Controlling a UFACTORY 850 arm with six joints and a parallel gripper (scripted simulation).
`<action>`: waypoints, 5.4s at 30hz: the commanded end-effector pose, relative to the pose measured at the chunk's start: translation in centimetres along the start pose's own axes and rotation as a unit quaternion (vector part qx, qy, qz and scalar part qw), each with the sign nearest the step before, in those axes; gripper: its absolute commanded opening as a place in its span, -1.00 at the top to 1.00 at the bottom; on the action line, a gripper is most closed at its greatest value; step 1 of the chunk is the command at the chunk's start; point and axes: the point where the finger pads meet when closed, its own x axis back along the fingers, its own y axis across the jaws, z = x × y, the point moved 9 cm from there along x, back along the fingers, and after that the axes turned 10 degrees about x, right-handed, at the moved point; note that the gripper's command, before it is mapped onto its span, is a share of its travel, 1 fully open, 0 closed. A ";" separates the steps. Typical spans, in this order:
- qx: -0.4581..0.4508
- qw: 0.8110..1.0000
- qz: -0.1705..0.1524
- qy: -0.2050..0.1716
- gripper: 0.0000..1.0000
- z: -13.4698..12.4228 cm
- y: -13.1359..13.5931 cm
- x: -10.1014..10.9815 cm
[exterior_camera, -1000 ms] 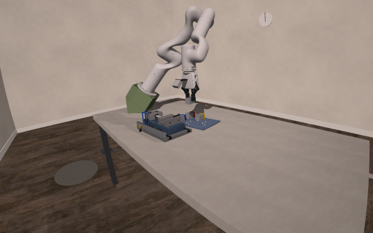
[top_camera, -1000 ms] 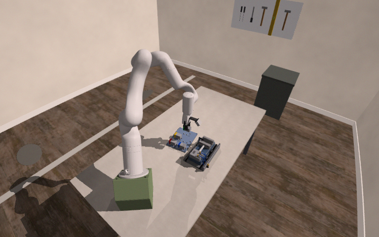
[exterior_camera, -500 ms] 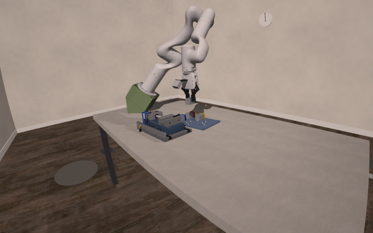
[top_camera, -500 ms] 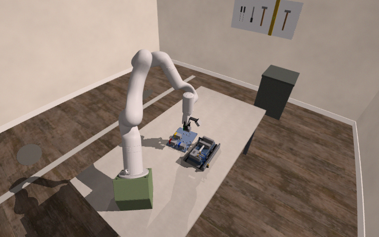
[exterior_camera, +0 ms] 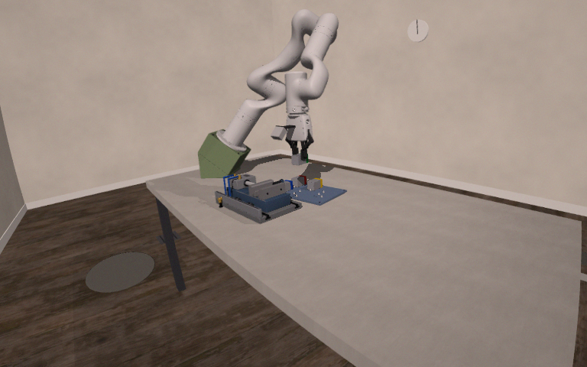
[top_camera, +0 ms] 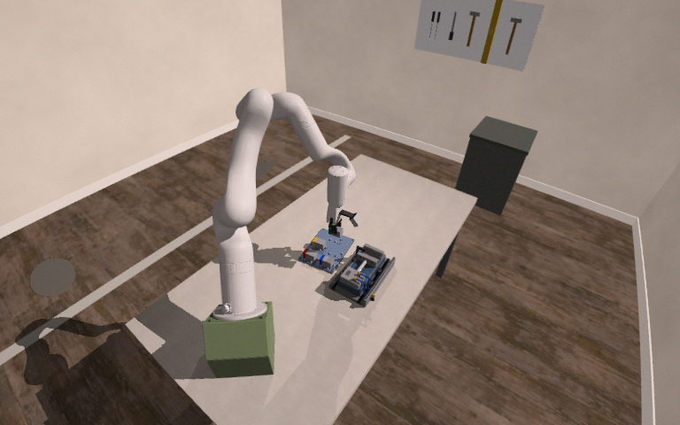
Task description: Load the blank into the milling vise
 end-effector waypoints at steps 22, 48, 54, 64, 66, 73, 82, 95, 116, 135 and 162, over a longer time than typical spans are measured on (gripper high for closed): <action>0.138 0.990 0.000 0.001 1.00 0.0 -0.1 -0.1; 0.338 0.941 0.000 0.001 1.00 0.0 -0.1 -0.1; 0.338 0.941 0.000 0.001 1.00 0.0 -0.1 -0.1; 0.444 0.896 0.000 0.001 1.00 0.0 -0.1 -0.1; 0.444 0.896 0.000 0.001 1.00 0.0 -0.1 -0.1; 0.464 0.886 0.000 0.001 1.00 0.0 -0.1 -0.1; 0.544 0.839 0.000 0.001 1.00 0.0 -0.1 -0.1; 0.609 0.793 0.000 0.001 1.00 0.0 -0.1 -0.1; 0.721 0.693 0.000 0.001 1.00 0.0 -0.1 -0.1; 0.795 0.606 0.000 0.001 1.00 0.0 -0.1 -0.1; 0.882 0.471 0.000 0.001 1.00 0.0 -0.1 -0.1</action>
